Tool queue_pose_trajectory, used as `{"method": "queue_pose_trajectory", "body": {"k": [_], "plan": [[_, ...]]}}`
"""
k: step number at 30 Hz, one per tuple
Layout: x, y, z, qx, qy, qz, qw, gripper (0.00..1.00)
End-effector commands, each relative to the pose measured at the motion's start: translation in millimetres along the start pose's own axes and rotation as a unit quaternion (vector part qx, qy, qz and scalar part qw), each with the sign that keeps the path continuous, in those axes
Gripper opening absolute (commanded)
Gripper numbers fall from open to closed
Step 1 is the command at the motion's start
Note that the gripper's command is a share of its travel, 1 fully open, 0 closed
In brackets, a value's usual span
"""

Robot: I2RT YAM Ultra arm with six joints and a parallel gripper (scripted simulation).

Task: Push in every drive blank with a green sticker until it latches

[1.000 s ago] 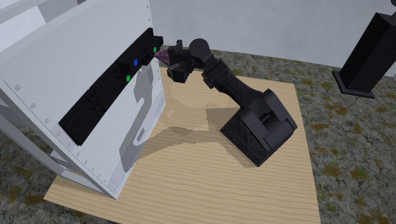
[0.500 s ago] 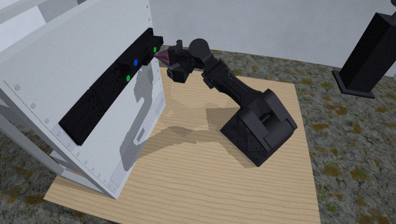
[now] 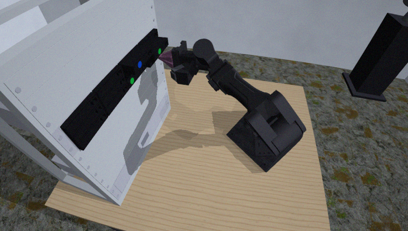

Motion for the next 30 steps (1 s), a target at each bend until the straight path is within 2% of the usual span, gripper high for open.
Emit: {"method": "queue_pose_trajectory", "body": {"k": [1, 22, 24, 30], "plan": [[-12.8, -9.9, -16.5, 0.028, 0.017, -0.015, 0.999, 0.00], [-13.3, -10.5, -17.1, 0.028, 0.017, -0.015, 0.999, 0.00], [-12.0, -11.7, -16.4, 0.022, 0.012, -0.008, 1.000, 0.00], [-15.2, -12.7, -19.2, 0.028, 0.017, -0.015, 0.999, 0.00]]}}
Point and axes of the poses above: the point where the finger pads meet when closed, its own y axis back along the fingers, its own z axis across the jaws, x = y × z, the point moved 10 cm from there along y, back along the fingers, and after that the axes turned 13 degrees about -y, right-handed, at the moved point
